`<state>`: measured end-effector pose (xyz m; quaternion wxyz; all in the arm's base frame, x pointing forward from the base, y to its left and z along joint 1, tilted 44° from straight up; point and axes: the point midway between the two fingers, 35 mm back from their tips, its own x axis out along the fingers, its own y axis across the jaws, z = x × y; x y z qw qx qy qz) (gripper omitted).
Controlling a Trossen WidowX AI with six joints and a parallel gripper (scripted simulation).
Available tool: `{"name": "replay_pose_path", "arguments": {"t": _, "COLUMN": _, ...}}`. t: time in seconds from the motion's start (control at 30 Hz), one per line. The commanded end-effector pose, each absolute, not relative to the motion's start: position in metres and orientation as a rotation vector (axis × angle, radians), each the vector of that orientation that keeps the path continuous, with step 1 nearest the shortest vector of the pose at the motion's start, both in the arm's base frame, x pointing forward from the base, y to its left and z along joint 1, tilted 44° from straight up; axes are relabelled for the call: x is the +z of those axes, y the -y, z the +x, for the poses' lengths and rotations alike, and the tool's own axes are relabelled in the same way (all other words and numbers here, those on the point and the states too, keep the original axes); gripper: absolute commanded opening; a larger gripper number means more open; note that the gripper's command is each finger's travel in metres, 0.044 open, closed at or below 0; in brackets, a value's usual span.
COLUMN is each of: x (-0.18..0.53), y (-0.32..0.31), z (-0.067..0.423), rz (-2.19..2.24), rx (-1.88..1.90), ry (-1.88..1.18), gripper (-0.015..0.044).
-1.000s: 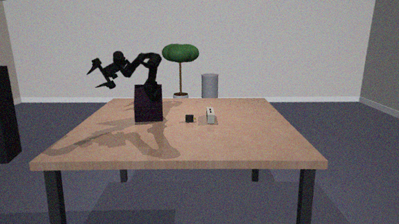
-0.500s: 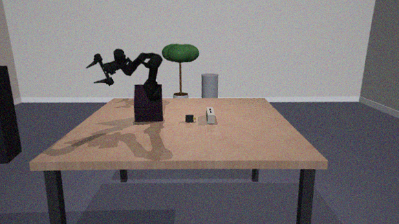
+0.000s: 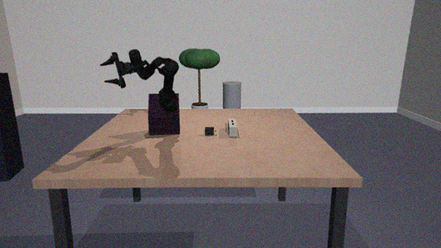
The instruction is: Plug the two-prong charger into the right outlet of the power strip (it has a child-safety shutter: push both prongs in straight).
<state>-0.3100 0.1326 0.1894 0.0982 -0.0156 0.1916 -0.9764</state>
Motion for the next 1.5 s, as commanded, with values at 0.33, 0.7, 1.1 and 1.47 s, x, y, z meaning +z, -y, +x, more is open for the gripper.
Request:
{"name": "replay_pose_path", "arguments": {"t": 0.33, "x": 0.169, "y": -0.196, "z": -0.287, "rz": 0.139, "rx": -3.144, "ry": -0.377, "gripper": 0.044}}
{"name": "replay_pose_path", "arguments": {"t": 0.7, "x": 0.151, "y": -0.25, "z": -0.255, "rz": 0.31, "rx": -3.381, "ry": -0.176, "gripper": 0.044}}
{"name": "replay_pose_path", "arguments": {"t": 1.1, "x": 0.129, "y": -0.3, "z": -0.207, "rz": 0.5, "rx": -3.616, "ry": 0.095, "gripper": 0.044}}
{"name": "replay_pose_path", "arguments": {"t": 1.47, "x": 0.109, "y": -0.332, "z": -0.154, "rz": 0.662, "rx": -3.791, "ry": 0.428, "gripper": 0.044}}
